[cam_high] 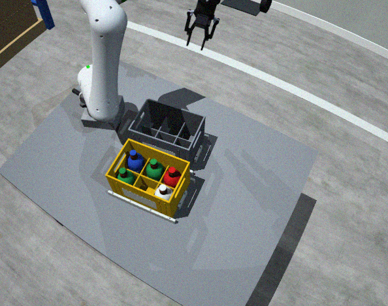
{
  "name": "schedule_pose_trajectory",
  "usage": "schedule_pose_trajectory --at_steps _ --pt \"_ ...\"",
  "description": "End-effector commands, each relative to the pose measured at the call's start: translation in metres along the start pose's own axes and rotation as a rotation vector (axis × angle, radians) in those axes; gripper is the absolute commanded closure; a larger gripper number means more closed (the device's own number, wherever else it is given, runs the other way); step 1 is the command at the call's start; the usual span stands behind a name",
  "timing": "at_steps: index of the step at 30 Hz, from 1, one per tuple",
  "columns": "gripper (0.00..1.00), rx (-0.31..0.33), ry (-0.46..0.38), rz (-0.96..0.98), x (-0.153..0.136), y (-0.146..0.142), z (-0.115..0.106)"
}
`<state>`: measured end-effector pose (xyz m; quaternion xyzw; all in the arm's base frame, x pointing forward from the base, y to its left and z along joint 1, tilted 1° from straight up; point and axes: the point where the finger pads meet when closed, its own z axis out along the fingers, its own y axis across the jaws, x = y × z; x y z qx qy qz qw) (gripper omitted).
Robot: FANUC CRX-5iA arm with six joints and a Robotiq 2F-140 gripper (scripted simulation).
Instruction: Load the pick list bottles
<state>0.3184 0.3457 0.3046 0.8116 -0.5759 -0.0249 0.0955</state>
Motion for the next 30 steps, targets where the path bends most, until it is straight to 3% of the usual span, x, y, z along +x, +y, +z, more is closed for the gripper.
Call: schedule_pose_trajectory --at_steps 1,19,30 --pt "0.56 0.048 -0.011 -0.147 0.000 -0.007 -0.003" --pt "0.56 0.197 0.014 -0.614 -0.001 -0.025 -0.012" --pt "0.56 0.196 0.014 -0.613 -0.001 -0.025 -0.012"
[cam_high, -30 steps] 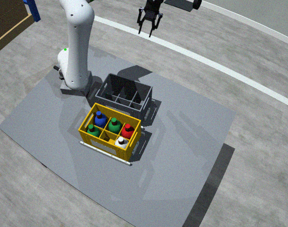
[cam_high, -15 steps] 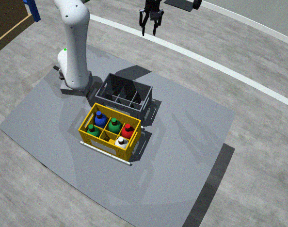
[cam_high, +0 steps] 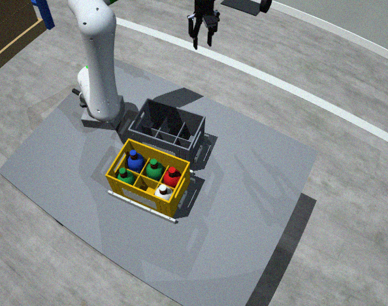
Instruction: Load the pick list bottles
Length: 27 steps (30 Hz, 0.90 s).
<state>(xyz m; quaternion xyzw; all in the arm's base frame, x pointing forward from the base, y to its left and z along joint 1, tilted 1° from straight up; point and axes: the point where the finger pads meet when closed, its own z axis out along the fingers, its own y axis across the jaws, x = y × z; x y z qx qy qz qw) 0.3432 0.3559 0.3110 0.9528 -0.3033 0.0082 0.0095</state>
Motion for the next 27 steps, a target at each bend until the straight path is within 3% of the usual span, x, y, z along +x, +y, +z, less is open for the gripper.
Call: schedule_pose_trajectory --at_steps 1,9,27 --pt "0.56 0.002 0.001 0.000 0.000 0.000 -0.001" --pt "0.56 0.002 0.001 0.000 0.000 0.000 -0.001" --pt "0.56 0.000 0.002 -0.501 0.040 0.052 0.044"
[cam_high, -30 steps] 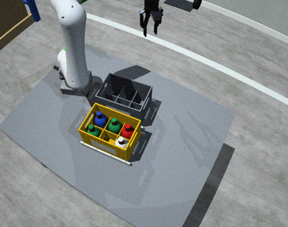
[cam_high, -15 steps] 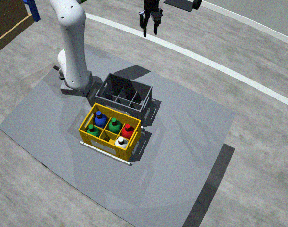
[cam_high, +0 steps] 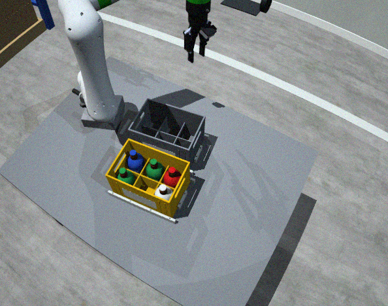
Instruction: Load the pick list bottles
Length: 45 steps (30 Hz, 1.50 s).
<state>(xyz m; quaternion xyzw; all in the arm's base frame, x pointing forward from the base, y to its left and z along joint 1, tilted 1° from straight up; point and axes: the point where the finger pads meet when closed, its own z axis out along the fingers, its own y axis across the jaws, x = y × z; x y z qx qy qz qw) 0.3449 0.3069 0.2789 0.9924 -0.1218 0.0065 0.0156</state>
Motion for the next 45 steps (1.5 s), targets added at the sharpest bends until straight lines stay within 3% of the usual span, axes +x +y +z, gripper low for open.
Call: schedule_pose_trajectory --at_steps 1,12,34,45 --pt "0.56 0.009 0.001 -0.157 0.007 0.021 0.014" --pt "0.56 0.011 0.002 -0.448 0.017 0.056 0.040" --pt "0.56 0.011 0.002 -0.450 0.040 0.135 0.097" --pt "0.56 0.011 0.002 -0.450 0.040 0.135 0.098"
